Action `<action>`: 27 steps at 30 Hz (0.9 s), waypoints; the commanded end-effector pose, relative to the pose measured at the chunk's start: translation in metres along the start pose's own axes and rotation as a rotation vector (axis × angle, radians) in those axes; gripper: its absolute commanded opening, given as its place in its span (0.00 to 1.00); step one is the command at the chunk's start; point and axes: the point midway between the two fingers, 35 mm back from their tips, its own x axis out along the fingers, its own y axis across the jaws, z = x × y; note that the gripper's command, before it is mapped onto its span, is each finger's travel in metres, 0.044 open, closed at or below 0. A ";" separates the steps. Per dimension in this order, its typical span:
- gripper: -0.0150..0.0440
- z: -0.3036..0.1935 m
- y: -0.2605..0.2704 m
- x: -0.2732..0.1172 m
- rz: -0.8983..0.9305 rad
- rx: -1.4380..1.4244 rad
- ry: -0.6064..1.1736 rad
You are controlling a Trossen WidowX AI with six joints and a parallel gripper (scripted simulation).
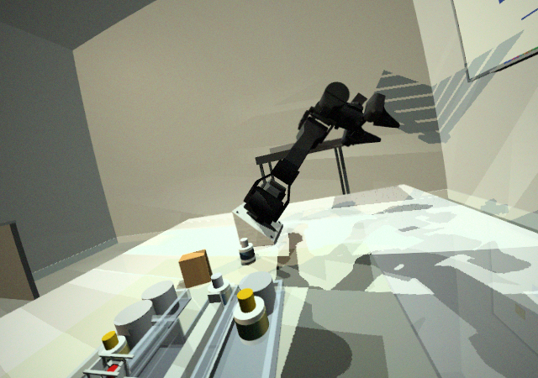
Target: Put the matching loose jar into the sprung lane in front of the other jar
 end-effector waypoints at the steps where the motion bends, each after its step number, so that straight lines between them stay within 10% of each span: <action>1: 0.98 0.001 0.001 0.000 0.000 -0.001 -0.008; 13: 1.00 0.101 0.133 -0.031 0.366 -0.219 -0.519; 27: 1.00 0.137 0.266 -0.213 0.960 -0.441 -1.189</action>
